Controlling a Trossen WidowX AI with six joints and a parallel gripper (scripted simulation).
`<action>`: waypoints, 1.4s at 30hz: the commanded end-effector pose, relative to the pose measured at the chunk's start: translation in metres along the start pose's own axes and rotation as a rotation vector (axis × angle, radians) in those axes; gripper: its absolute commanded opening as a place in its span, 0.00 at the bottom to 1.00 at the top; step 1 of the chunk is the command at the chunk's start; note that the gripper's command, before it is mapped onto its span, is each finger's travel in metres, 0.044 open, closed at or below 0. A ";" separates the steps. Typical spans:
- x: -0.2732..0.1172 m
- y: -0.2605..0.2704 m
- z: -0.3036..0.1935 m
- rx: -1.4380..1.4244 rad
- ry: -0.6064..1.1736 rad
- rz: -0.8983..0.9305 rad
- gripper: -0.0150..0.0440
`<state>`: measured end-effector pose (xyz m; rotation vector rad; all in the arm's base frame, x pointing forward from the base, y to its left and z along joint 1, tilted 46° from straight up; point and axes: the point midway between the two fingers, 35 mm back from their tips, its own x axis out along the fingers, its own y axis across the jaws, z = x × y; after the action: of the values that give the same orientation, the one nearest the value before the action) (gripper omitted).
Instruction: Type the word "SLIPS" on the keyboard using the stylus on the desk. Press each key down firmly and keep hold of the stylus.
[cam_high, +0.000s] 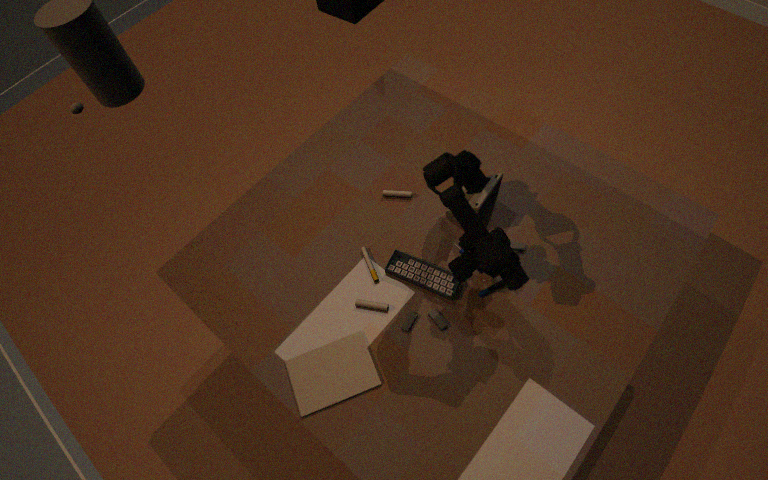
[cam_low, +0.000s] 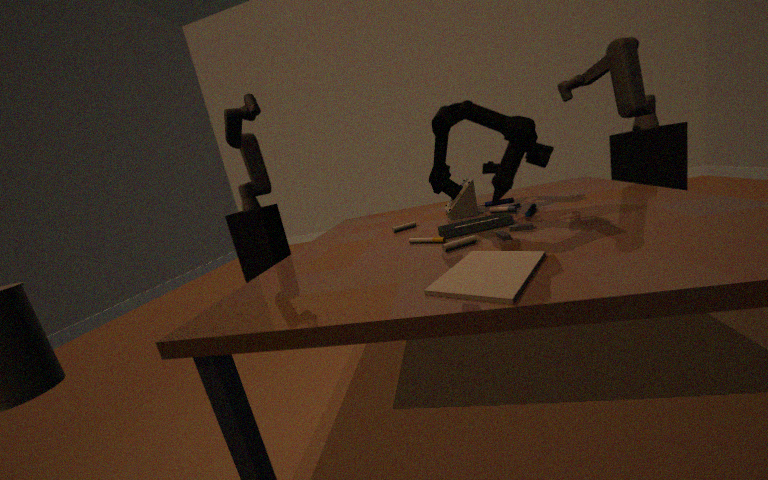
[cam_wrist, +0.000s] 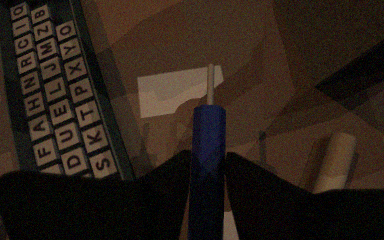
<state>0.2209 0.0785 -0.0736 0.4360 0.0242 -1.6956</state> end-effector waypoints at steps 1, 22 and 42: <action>-0.004 0.000 0.003 0.007 0.002 -0.011 0.25; -0.006 0.018 0.011 -0.444 0.297 -0.397 0.25; -0.024 0.054 0.026 -0.835 0.887 -0.519 0.25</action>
<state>0.2599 0.0831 -0.0366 0.4725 1.4372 -1.7460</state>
